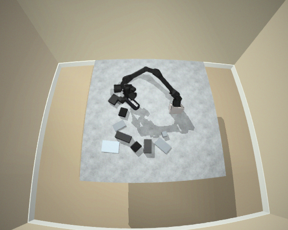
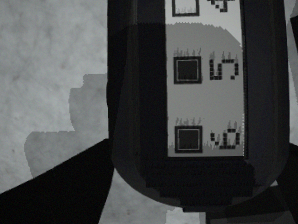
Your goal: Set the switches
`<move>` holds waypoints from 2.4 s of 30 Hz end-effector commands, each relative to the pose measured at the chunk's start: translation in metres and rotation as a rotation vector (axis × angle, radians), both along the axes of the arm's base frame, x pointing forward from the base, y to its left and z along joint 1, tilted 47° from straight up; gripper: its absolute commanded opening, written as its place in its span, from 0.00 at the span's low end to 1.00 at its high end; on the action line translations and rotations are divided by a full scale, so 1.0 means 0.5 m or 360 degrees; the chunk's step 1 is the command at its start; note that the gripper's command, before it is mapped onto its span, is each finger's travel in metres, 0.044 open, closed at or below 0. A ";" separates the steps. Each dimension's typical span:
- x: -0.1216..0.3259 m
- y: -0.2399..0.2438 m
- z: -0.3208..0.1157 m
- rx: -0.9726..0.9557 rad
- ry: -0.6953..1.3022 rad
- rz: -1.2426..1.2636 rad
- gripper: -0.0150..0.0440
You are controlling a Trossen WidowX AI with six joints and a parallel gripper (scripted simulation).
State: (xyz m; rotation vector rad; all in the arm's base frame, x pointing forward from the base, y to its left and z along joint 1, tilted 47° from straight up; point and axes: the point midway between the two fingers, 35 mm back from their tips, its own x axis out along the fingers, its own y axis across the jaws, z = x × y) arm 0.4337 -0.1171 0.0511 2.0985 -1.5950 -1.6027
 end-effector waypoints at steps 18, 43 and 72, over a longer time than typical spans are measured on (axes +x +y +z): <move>0.000 -0.032 -0.031 0.0009 0.0050 -0.0002 0.83; 0.004 -0.066 -0.053 0.0008 0.0050 -0.0002 0.83; 0.010 -0.079 -0.051 -0.0002 0.0018 -0.0007 1.00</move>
